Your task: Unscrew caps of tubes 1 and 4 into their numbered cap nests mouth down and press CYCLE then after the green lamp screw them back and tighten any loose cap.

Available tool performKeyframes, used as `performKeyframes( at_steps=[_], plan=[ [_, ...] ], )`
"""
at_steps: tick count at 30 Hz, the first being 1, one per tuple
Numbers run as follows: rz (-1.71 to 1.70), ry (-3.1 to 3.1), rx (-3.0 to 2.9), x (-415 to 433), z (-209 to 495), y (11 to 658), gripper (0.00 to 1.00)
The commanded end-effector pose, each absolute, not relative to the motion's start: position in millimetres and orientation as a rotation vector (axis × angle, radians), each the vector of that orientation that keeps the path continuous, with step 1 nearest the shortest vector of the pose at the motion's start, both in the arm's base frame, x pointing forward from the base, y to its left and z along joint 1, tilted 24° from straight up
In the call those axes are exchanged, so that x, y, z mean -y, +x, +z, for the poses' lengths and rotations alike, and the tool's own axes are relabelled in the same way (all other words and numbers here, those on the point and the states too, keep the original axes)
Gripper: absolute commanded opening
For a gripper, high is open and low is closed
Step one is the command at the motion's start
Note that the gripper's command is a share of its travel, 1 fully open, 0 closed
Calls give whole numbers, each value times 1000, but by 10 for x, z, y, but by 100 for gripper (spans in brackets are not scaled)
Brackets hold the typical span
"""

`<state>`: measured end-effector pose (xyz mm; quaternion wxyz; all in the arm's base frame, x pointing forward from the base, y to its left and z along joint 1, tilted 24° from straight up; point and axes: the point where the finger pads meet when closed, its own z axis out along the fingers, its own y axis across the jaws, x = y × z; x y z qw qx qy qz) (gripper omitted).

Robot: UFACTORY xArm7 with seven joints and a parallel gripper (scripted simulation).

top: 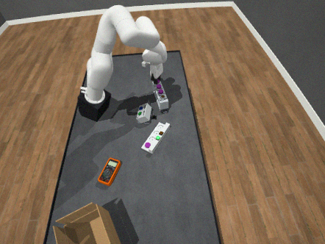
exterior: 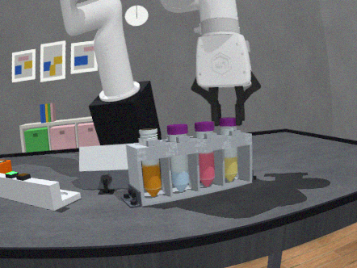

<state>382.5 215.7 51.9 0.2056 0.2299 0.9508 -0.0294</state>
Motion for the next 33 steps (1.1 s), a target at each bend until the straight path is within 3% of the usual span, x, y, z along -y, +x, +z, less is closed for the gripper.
performKeyframes(
  at_steps=[1,33],
  plan=[
    [-76,638,-2648,-2175,535,3832,0],
    [299,2175,-1713,-2175,531,3835,0]
  ],
)
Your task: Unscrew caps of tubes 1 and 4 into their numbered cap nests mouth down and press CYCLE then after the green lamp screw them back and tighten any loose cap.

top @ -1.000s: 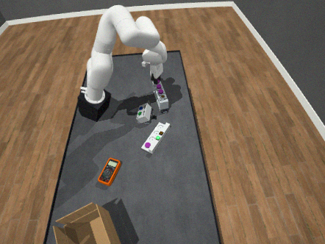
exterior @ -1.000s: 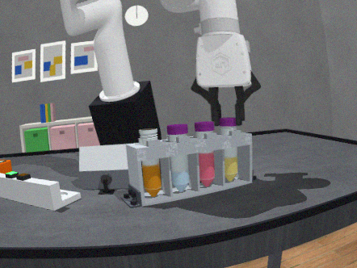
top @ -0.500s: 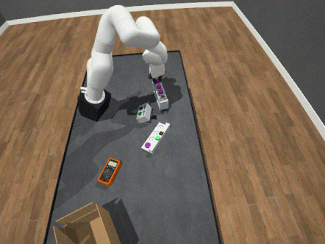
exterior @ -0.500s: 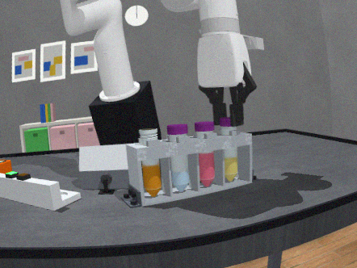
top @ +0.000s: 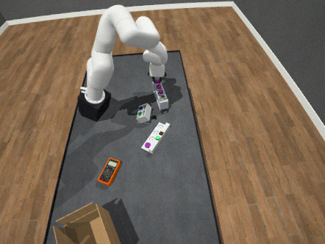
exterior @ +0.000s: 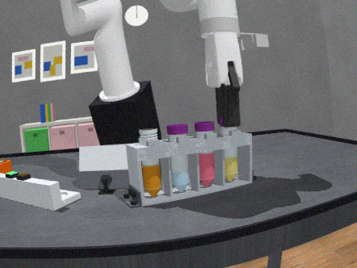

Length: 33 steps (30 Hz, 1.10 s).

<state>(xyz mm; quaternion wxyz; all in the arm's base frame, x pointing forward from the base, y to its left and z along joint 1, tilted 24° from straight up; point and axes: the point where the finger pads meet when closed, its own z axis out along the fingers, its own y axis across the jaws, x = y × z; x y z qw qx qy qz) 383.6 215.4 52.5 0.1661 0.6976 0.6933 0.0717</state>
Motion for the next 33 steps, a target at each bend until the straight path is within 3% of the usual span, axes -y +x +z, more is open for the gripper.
performKeyframes(
  at_steps=[1,15,16,33],
  plan=[
    [299,2175,-1713,-2175,531,3835,0],
    [361,2375,-1456,-2176,535,3833,0],
    [361,2375,-1456,-2176,536,3833,46],
    [310,2203,-1675,-2176,534,3833,46]
  ],
)
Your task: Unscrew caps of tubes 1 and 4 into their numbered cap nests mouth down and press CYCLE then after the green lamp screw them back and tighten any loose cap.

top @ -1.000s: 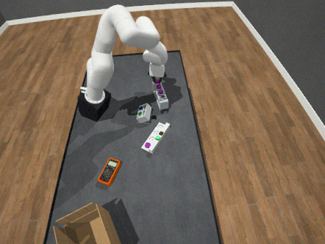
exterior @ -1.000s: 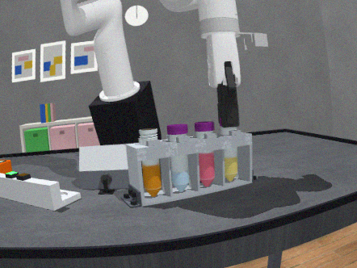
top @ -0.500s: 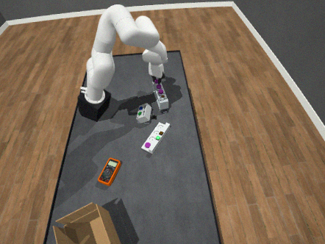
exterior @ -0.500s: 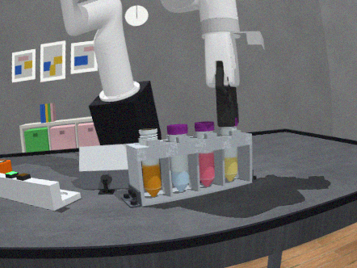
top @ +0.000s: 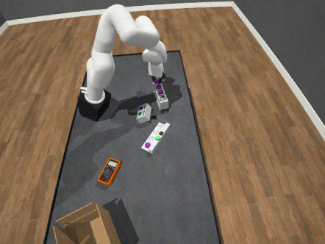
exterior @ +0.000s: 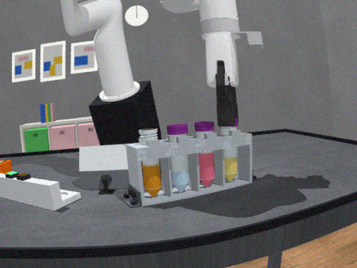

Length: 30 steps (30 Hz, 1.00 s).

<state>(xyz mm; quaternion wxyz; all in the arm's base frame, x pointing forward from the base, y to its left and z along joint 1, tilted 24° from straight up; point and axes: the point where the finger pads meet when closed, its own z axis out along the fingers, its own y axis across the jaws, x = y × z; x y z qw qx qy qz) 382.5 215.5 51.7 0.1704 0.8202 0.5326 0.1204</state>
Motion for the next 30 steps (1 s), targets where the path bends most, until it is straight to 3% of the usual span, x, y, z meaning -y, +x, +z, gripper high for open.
performKeyframes(
  at_steps=[1,30],
  plan=[
    [299,2167,-1717,-2176,534,3833,46],
    [37,1140,-2472,-2176,534,3833,46]
  ],
)
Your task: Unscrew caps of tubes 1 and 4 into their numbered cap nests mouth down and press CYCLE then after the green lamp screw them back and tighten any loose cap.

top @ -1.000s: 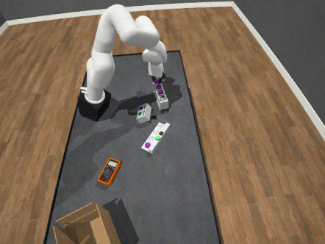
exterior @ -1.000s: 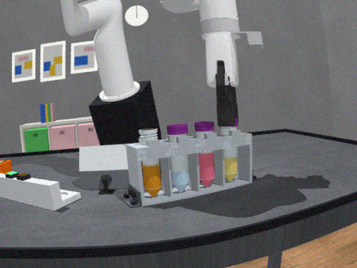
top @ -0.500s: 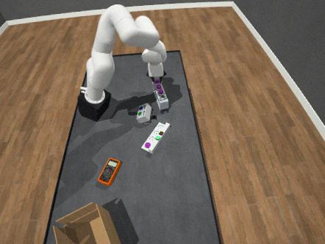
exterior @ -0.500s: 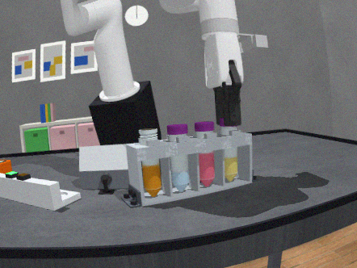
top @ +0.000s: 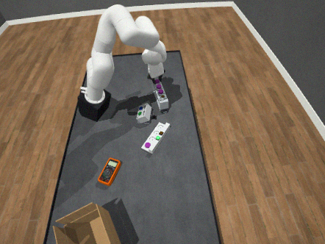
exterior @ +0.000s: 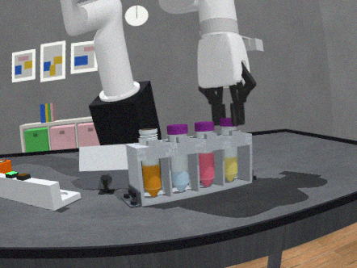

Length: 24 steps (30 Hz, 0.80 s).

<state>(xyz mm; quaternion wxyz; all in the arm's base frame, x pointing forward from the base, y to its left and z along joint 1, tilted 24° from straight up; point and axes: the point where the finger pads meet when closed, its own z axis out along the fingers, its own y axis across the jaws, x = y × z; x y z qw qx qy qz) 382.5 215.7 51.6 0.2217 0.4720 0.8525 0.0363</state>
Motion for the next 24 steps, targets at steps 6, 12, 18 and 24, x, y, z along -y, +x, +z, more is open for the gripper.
performKeyframes(
  at_steps=[6,12,18,24],
  plan=[
    [37,1140,-2472,-2176,534,3833,46],
    [37,1140,-2472,-2176,534,3833,0],
    [37,1140,-2472,-2176,534,3833,0],
    [47,1181,-2453,-2176,535,3834,0]
  ],
)
